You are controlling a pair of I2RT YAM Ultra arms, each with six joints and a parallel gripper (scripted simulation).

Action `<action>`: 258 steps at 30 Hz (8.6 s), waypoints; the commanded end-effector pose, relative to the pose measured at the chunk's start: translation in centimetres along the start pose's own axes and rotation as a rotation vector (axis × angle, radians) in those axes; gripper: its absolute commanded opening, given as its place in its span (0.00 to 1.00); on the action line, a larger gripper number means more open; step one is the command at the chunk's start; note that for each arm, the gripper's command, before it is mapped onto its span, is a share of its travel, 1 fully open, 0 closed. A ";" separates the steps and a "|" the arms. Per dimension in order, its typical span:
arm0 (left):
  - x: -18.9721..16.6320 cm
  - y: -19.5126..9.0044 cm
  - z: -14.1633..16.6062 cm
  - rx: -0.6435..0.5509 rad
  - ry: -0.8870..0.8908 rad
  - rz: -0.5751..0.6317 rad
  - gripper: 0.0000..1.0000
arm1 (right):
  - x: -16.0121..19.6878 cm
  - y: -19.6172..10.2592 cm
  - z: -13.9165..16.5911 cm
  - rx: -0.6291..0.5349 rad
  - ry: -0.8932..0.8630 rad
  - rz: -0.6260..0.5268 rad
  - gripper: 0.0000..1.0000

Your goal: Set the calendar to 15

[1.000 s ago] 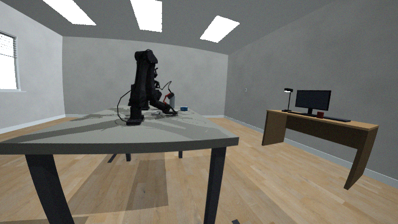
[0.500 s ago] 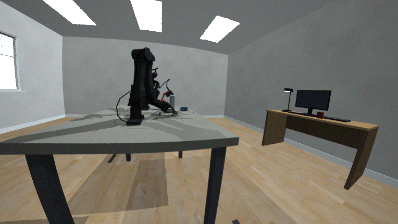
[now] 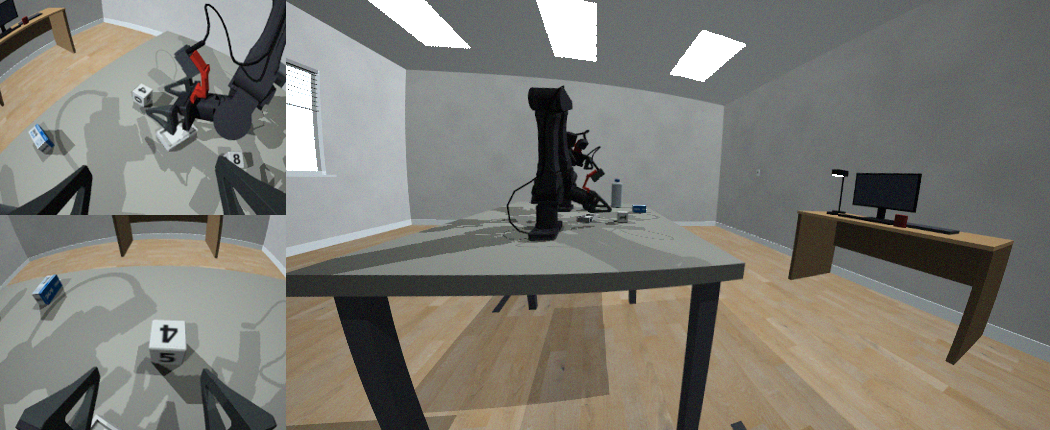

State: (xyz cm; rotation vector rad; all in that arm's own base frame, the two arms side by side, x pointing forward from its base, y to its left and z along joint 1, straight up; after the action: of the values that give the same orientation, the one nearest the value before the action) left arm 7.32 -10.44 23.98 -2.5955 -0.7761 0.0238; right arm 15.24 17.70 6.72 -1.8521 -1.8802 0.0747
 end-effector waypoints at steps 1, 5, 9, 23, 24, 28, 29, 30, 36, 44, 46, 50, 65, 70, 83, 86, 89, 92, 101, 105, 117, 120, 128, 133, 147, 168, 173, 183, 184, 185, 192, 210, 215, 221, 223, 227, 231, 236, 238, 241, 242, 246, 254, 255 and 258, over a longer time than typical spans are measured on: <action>0.1 0.0 -0.3 -0.007 0.003 -0.002 1.00 | -0.4 -0.4 -0.2 0.000 -0.015 0.117 1.00; 0.1 0.0 -0.3 -0.007 0.003 -0.002 1.00 | -0.5 -0.4 0.3 0.054 -0.059 0.123 0.66; 0.1 0.0 -0.3 -0.007 0.003 -0.002 1.00 | 0.3 0.0 0.7 0.202 -0.198 0.130 0.64; 0.1 0.0 -0.3 -0.007 0.003 -0.002 1.00 | 4.0 2.2 -2.7 0.500 -0.552 0.071 0.64; 0.1 0.0 -0.3 -0.007 0.003 -0.002 1.00 | 4.1 2.4 -2.9 0.514 -0.575 0.069 0.64; 0.1 0.0 -0.3 -0.007 0.003 -0.002 1.00 | 4.2 3.1 -3.6 0.568 -0.666 0.057 0.64; 0.1 0.0 -0.3 -0.007 0.003 -0.002 1.00 | 4.2 3.3 -3.7 0.584 -0.692 0.052 0.64; 0.1 0.0 -0.3 -0.007 0.003 -0.002 1.00 | 4.2 3.3 -3.7 0.584 -0.692 0.052 0.64; 0.1 0.0 -0.3 -0.007 0.003 -0.002 1.00 | 4.1 3.9 -4.4 0.680 -0.842 0.009 0.64; 0.1 0.0 -0.3 -0.007 0.003 -0.002 1.00 | 3.9 5.4 -6.4 0.845 -1.071 -0.112 0.64; 0.1 0.0 -0.3 -0.007 0.003 -0.002 1.00 | 3.8 5.7 -6.9 0.878 -1.116 -0.148 0.64; 0.1 0.0 -0.3 -0.007 0.003 -0.002 1.00 | 3.6 5.8 -7.2 0.912 -1.163 -0.189 0.64; 0.1 0.0 -0.3 -0.007 0.003 -0.002 1.00 | 1.5 7.7 -9.0 1.102 -1.303 -0.486 0.64; 0.1 0.0 -0.3 -0.007 0.003 -0.002 1.00 | 0.8 7.9 -7.8 1.182 -1.324 -0.546 0.64; 0.1 0.0 -0.3 -0.007 0.003 -0.002 1.00 | 0.8 8.3 -7.6 1.174 -1.323 -0.534 0.64; 0.1 0.0 -0.3 -0.007 0.003 -0.002 1.00 | 0.7 8.5 -6.9 1.172 -1.325 -0.535 0.64; 0.1 0.0 -0.3 -0.007 0.003 -0.002 1.00 | 0.6 8.6 -6.4 1.172 -1.325 -0.535 0.64; 0.1 0.0 -0.3 -0.007 0.003 -0.002 1.00 | 0.4 8.8 -6.1 1.173 -1.322 -0.533 0.64; 0.1 0.0 -0.3 -0.007 0.003 -0.002 1.00 | 0.1 9.2 -5.2 1.173 -1.322 -0.533 0.64; 0.1 0.0 -0.3 -0.007 0.003 -0.002 1.00 | -0.1 9.4 -4.6 1.173 -1.322 -0.533 0.64; 0.1 0.0 -0.3 -0.007 0.003 -0.002 1.00 | -0.2 9.6 -4.2 1.168 -1.322 -0.533 0.56; 0.1 0.0 -0.3 -0.007 0.003 -0.002 1.00 | -0.2 9.6 -4.2 1.168 -1.322 -0.533 0.51; 0.1 0.0 -0.3 -0.007 0.003 -0.002 1.00 | -0.5 9.7 -4.4 1.168 -1.322 -0.533 0.40; 0.1 0.0 -0.3 -0.007 0.003 -0.002 1.00 | -0.5 9.7 -4.4 1.168 -1.322 -0.533 0.36; 0.1 0.0 -0.3 -0.007 0.003 -0.002 1.00 | 1.2 7.8 -9.3 1.156 -1.323 -0.533 0.35; -1.3 -6.1 -2.6 0.196 0.075 0.168 1.00 | 1.7 -2.0 -5.1 1.186 -1.256 -0.484 0.35; -1.4 -8.8 -4.7 0.226 0.111 0.234 1.00 | 2.1 -4.3 -3.8 1.147 -1.284 -0.495 0.35; -1.3 -11.6 -7.4 0.235 0.147 0.297 1.00 | 1.8 -6.2 -3.0 1.137 -1.297 -0.502 0.35; -1.3 -11.6 -7.4 0.235 0.147 0.297 1.00 | 1.8 -6.2 -3.0 1.137 -1.297 -0.502 0.35; -1.3 -11.7 -7.6 0.231 0.148 0.299 1.00 | 1.7 -6.2 -2.8 1.153 -1.272 -0.476 0.35; -1.3 -11.8 -8.2 0.214 0.152 0.305 1.00 | 2.2 -6.0 -3.2 1.211 -1.028 -0.305 0.35; -1.2 -11.8 -7.9 0.218 0.145 0.294 1.00 | 1.6 -5.2 -1.6 1.212 -1.005 -0.281 0.35; -1.2 -11.8 -7.9 0.218 0.145 0.294 1.00 | 1.4 -5.2 -1.5 1.220 -1.008 -0.276 0.35; -1.2 -11.8 -7.9 0.218 0.145 0.294 1.00 | 1.7 -4.9 -1.4 1.205 -0.995 -0.282 0.35; -1.2 -11.8 -7.9 0.218 0.145 0.294 1.00 | 2.6 -4.4 -1.3 1.182 -0.986 -0.298 0.35; -1.2 -11.8 -7.9 0.218 0.145 0.294 1.00 | 2.4 -4.4 -0.5 1.210 -1.010 -0.287 0.35; -1.2 -11.8 -7.9 0.218 0.145 0.294 1.00 | 2.4 -4.4 -0.7 1.203 -1.008 -0.292 0.35; -1.2 -11.8 -7.9 0.218 0.145 0.294 1.00 | 2.4 -4.4 -0.7 1.202 -1.007 -0.293 0.35; -1.2 -11.8 -7.9 0.218 0.145 0.294 1.00 | 2.4 -4.4 -0.7 1.202 -1.007 -0.293 0.35; -1.2 -11.8 -7.9 0.218 0.145 0.294 1.00 | 2.2 -4.4 -0.7 1.193 -0.993 -0.292 0.35; -1.2 -11.8 -7.9 0.218 0.145 0.294 1.00 | 1.9 -4.6 -0.8 1.204 -0.998 -0.284 0.35; -1.2 -11.8 -7.9 0.218 0.145 0.294 1.00 | 2.6 -4.0 -0.3 1.199 -0.999 -0.289 0.35; -1.2 -11.8 -7.9 0.218 0.145 0.294 1.00 | 1.9 -3.7 1.0 1.191 -0.998 -0.298 0.35; -1.2 -11.8 -7.9 0.218 0.145 0.294 1.00 | 1.8 -3.6 1.3 1.191 -0.998 -0.298 0.35; -1.2 -11.8 -7.9 0.218 0.145 0.294 1.00 | 1.3 -3.5 1.9 1.191 -0.998 -0.298 0.35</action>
State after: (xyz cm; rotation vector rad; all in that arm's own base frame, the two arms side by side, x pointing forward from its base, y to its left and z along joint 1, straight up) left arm 1.26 -5.34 35.69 -2.4532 -0.3247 0.0076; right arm 11.49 19.04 7.92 -0.6597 -1.8372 1.8300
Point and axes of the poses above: on each arm, the point where the finger pads meet when closed, its own y axis out along the fingers, its own x axis across the jaws, z = x × y, the point moved 5 cm from there along -y, back along the fingers, and after that the axes turned 15 degrees about y, right-handed, at the moved point
